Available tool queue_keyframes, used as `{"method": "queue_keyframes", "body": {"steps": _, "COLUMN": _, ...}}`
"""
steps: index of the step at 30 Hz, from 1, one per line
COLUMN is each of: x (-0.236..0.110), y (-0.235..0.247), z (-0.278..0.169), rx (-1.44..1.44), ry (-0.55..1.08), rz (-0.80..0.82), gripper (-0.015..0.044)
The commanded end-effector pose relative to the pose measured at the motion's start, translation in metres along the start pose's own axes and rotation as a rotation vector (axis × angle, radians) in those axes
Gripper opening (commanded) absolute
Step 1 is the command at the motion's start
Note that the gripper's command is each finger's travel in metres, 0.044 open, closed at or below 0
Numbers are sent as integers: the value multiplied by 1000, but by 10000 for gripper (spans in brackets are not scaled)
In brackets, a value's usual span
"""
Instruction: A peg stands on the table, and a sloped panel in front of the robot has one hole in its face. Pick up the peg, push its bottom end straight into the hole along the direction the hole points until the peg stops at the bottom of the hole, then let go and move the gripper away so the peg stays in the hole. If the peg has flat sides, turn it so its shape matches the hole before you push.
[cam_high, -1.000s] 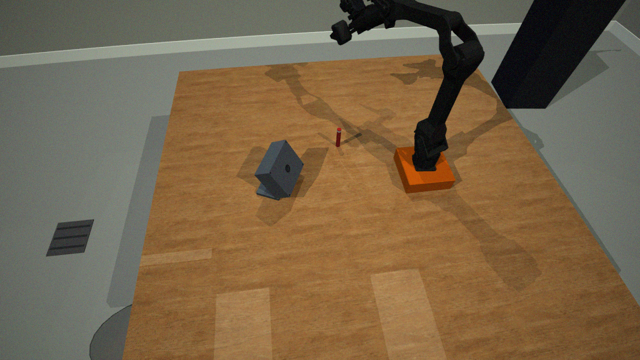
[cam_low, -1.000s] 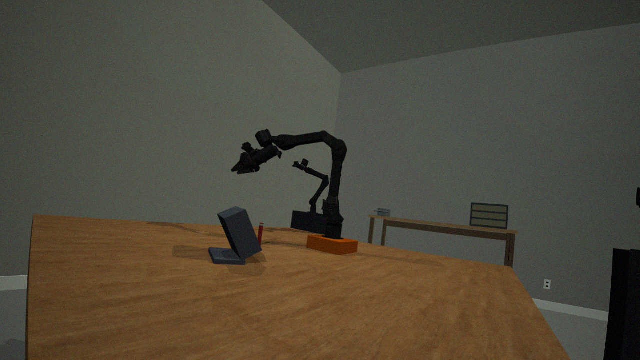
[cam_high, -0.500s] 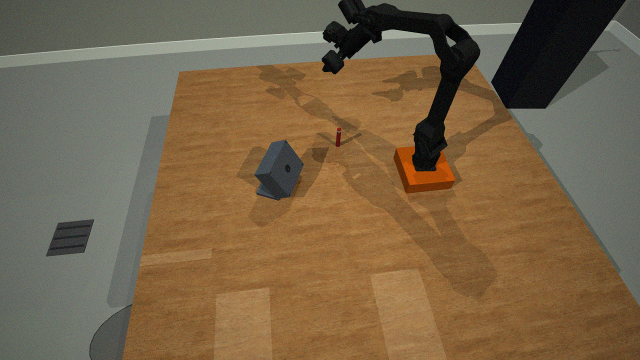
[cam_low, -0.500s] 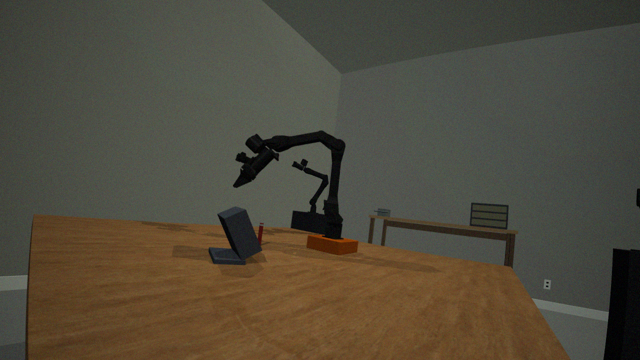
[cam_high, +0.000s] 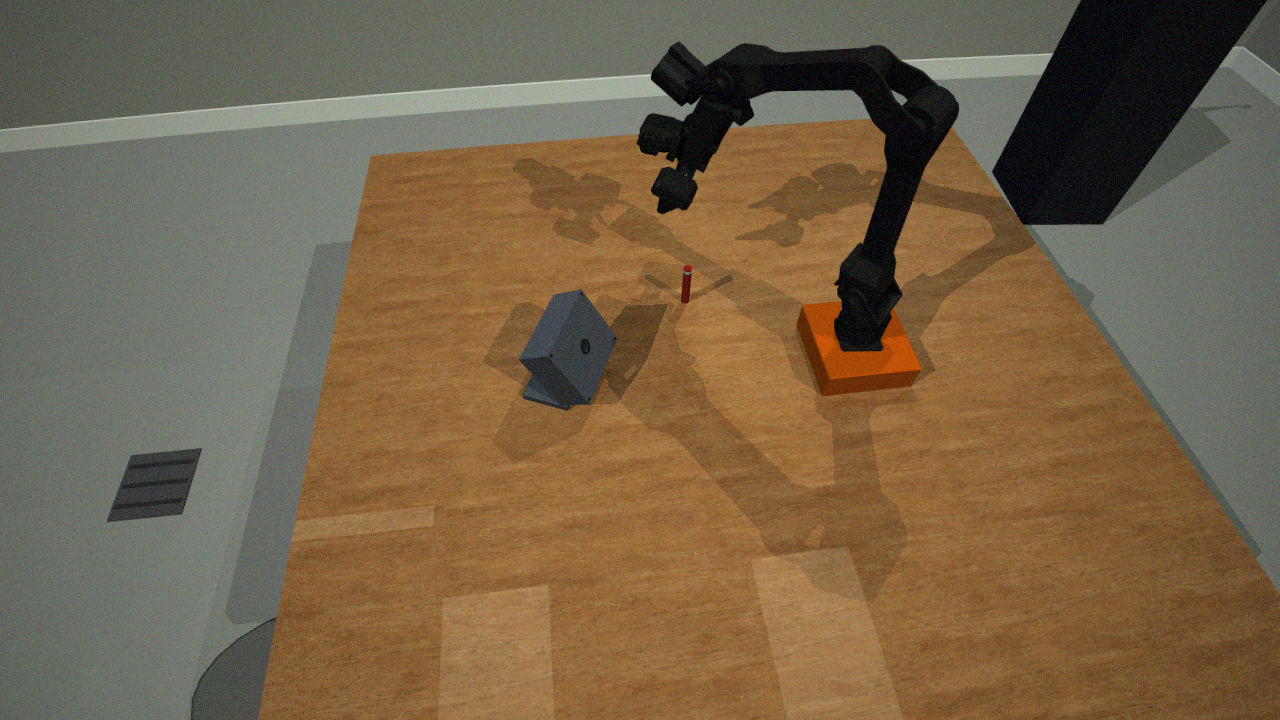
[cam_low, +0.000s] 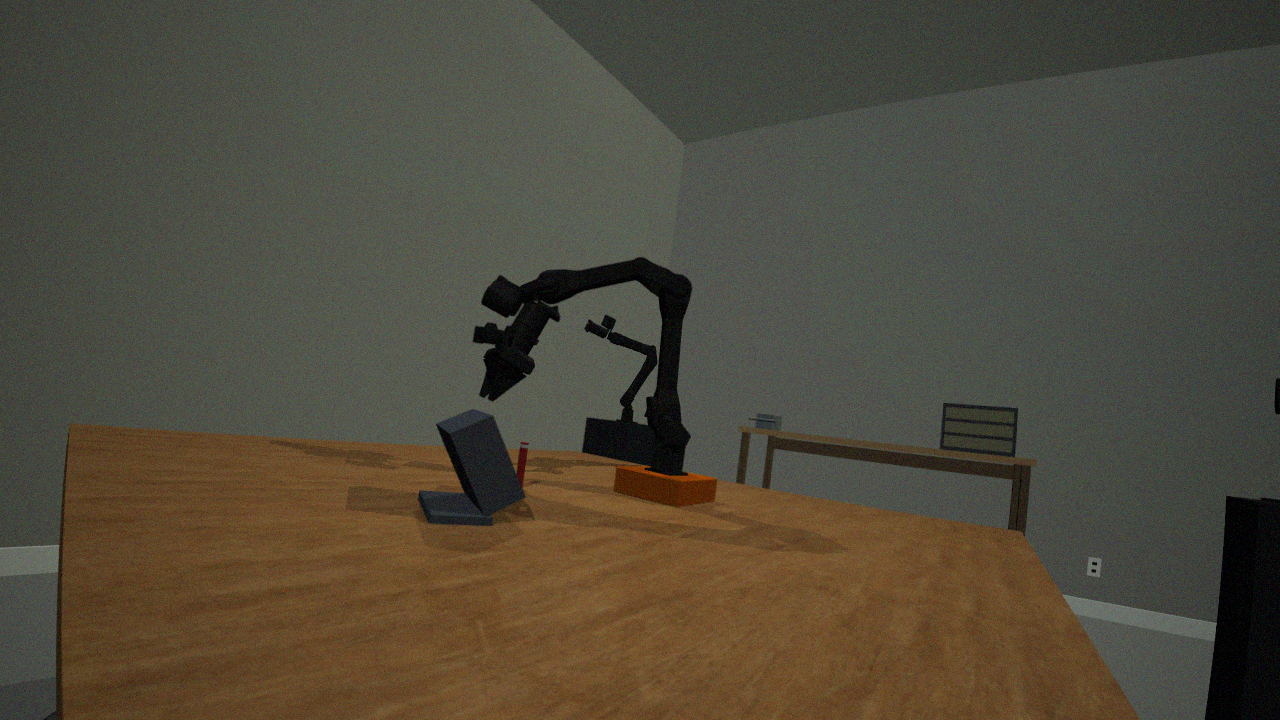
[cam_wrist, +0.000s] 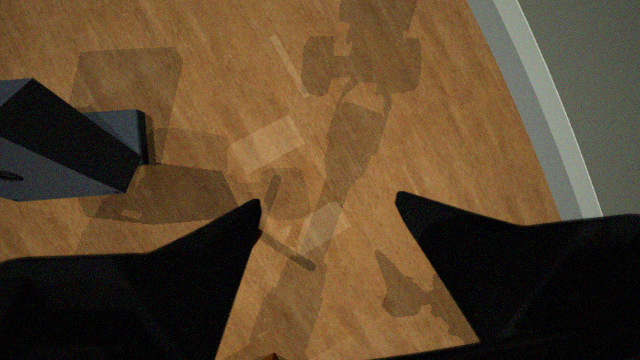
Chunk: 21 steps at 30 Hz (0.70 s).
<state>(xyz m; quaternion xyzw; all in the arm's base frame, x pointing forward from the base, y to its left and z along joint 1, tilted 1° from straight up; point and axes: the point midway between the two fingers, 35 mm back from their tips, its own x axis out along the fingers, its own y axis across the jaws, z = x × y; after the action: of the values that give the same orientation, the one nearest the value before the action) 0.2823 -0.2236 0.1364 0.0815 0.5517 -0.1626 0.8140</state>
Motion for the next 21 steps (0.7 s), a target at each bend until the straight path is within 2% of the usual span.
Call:
{"method": "queue_keyframes", "body": {"steps": 1, "x": 9, "y": 17, "z": -12, "rx": -57, "ry": 73, "rz": 24, "gripper": 440}}
{"method": "queue_keyframes", "body": {"steps": 21, "x": 20, "y": 89, "z": -63, "rx": -324, "ry": 359, "rz": 109, "gripper": 440}}
